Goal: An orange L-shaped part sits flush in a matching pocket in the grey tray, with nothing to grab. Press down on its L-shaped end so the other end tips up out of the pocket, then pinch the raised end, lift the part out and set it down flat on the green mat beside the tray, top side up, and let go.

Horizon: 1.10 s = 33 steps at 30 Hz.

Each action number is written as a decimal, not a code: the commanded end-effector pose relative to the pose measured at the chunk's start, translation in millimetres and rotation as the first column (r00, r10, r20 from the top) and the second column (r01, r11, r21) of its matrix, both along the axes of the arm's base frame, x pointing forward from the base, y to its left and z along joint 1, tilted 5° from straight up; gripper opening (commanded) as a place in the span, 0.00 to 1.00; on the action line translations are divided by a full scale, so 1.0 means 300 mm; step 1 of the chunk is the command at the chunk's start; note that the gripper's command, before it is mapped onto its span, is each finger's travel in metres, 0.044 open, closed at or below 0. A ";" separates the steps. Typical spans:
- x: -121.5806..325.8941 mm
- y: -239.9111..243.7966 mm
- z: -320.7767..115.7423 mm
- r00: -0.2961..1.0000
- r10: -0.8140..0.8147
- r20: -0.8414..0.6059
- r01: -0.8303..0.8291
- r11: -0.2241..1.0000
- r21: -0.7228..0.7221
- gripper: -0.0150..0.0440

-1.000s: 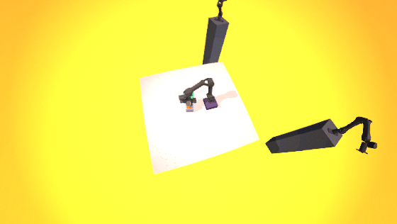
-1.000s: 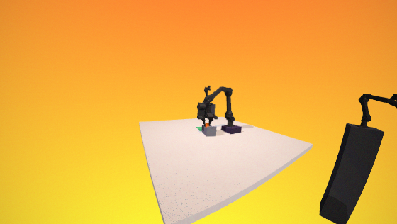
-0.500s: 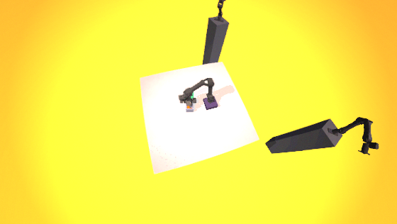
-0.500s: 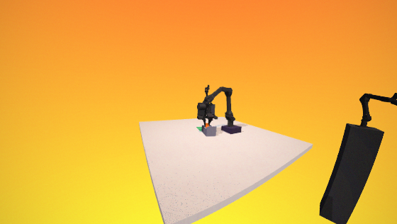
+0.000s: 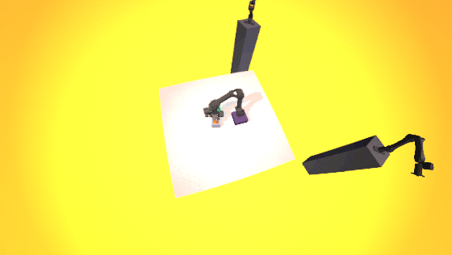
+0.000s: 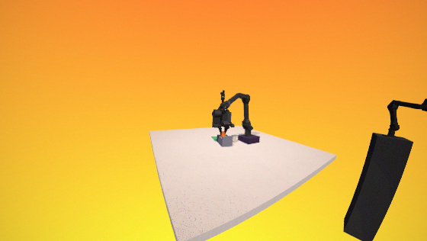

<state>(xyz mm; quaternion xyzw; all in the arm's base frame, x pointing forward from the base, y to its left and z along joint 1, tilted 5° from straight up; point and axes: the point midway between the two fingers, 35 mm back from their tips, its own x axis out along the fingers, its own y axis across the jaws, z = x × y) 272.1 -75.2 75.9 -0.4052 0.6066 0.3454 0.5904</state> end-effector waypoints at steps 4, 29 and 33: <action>0.005 0.003 0.050 1.000 0.000 0.011 0.000 1.000 -0.001 0.25; -0.001 0.014 0.178 1.000 0.001 0.010 -0.001 1.000 0.000 0.25; -0.001 0.016 0.200 1.000 0.001 0.010 -0.001 1.000 0.000 0.25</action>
